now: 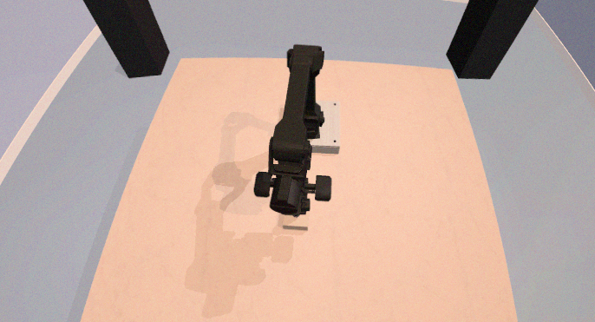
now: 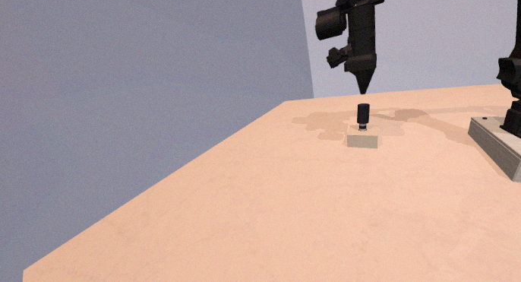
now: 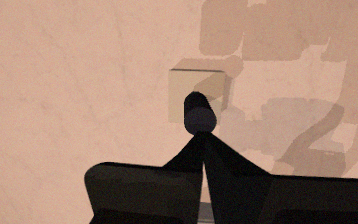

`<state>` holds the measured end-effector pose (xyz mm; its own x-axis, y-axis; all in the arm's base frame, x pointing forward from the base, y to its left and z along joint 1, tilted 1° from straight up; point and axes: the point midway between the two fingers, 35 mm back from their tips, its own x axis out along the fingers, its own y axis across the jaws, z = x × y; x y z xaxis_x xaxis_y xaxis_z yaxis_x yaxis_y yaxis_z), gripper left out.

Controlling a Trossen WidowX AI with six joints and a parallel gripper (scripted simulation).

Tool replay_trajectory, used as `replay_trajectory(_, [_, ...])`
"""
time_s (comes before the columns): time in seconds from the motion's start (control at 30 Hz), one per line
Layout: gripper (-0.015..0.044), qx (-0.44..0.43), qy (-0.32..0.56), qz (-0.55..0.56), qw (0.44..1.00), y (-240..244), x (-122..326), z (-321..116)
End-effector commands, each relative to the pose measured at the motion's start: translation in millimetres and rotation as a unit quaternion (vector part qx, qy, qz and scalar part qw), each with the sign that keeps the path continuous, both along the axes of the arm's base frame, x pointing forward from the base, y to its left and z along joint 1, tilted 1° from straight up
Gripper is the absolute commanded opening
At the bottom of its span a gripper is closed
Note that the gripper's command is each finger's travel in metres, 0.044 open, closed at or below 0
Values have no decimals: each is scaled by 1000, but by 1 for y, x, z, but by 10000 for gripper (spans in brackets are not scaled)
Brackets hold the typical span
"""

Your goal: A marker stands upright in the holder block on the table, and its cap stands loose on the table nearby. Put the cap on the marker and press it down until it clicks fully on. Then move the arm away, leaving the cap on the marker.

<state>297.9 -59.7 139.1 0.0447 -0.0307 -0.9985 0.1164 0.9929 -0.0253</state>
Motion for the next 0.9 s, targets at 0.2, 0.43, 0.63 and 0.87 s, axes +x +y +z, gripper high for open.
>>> replay_trajectory(0.2, [0,1,3,2,1000,0,-1,-15])
replay_trajectory(0.43, [0,1,3,2,1000,0,0,-25])
replay_trajectory(0.63, [0,1,3,2,1000,-1,0,-34])
replay_trajectory(0.87, [0,0,-3,0,1000,-1,2,-33])
